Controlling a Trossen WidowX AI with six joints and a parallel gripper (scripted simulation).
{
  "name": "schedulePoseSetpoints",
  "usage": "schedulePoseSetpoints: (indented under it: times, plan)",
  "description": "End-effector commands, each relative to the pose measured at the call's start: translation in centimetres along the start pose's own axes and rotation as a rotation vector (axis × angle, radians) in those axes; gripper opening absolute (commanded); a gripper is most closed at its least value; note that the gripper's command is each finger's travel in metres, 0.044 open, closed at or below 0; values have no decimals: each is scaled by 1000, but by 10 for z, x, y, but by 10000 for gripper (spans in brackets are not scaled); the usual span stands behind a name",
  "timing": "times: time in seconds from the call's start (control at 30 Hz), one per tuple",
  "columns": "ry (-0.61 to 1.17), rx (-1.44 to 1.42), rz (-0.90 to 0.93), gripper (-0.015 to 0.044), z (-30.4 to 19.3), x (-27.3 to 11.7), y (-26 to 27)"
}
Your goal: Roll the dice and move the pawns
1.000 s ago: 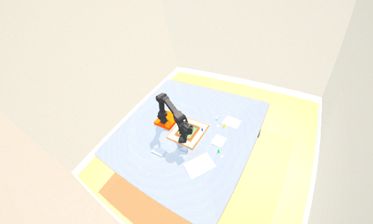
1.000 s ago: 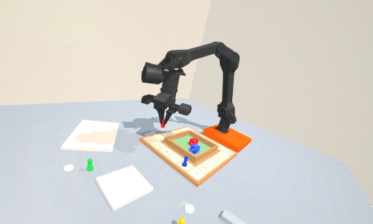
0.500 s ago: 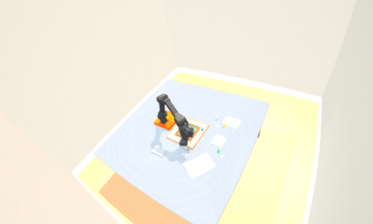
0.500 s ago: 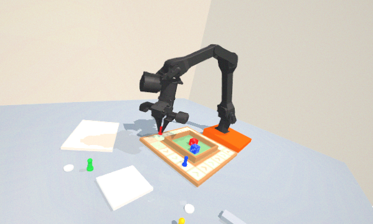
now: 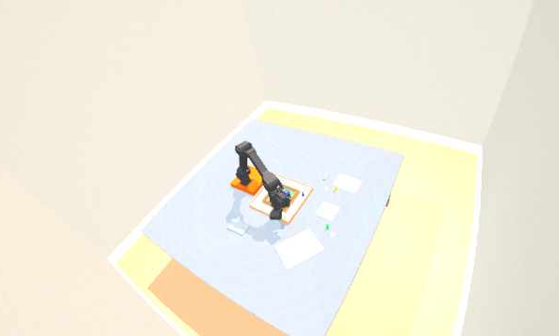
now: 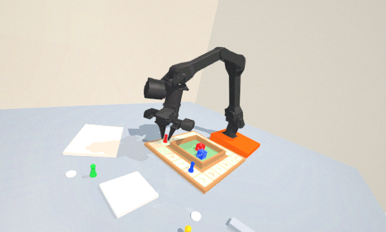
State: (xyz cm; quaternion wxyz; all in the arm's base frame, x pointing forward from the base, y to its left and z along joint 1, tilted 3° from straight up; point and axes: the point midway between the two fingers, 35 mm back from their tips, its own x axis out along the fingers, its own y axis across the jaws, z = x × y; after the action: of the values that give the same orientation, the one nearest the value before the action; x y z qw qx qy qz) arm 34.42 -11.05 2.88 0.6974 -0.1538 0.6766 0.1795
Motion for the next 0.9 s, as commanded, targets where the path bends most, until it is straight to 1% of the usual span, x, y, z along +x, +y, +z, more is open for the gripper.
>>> schedulePoseSetpoints:
  times: [0.0,0.27,0.33,0.43,0.57,0.7,0.87]
  plan:
    - [-1,0,-1,184,0,-1,0]
    - [-1,0,-1,394,0,-1,0]
    - [0,1,1,440,0,-11,0]
    - [2,4,6,440,-1,-44,1]
    - [3,4,7,440,-1,-47,1]
    - [-11,-31,11,335,17,-47,16]
    - [-21,-82,18,204,68,-51,64]
